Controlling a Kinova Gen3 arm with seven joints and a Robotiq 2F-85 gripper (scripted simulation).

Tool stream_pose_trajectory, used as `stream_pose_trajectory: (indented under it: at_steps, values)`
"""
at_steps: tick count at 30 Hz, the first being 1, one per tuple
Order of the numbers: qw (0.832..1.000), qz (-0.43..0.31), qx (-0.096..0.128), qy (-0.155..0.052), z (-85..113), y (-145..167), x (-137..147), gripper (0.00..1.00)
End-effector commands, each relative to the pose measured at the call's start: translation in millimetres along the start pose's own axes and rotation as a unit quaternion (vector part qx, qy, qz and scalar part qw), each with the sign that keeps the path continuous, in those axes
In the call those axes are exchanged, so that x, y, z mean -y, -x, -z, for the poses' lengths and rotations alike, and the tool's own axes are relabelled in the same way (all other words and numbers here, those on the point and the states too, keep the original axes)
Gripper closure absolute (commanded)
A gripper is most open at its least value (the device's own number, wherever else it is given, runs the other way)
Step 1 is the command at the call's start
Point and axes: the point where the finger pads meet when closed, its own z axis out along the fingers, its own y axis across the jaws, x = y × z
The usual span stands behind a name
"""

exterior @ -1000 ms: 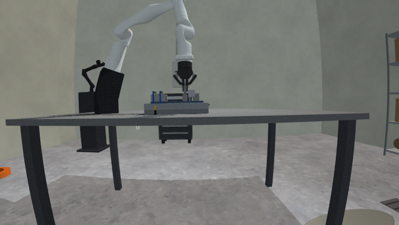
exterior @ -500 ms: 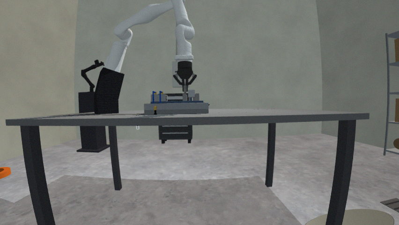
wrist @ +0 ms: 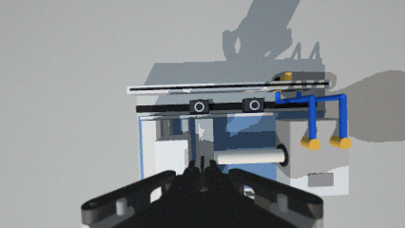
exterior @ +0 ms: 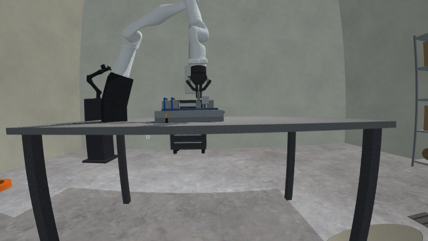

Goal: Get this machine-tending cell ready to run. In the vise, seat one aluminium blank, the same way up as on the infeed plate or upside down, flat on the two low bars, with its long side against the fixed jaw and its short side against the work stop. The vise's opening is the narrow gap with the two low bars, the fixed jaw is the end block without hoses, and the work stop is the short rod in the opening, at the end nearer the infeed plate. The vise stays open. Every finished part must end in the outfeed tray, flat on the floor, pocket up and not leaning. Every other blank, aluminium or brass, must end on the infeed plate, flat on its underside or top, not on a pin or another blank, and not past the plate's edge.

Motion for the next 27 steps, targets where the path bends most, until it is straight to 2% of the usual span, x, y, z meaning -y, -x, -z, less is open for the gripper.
stream_pose_trajectory:
  at_steps: [1, 27]
  values:
    - [1.0, 0.0, 0.0, -0.001, 0.7, -0.2, 1.3, 1.0]
    - [1.0, 0.0, 0.0, -0.001, 0.7, -0.2, 7.4, 1.0]
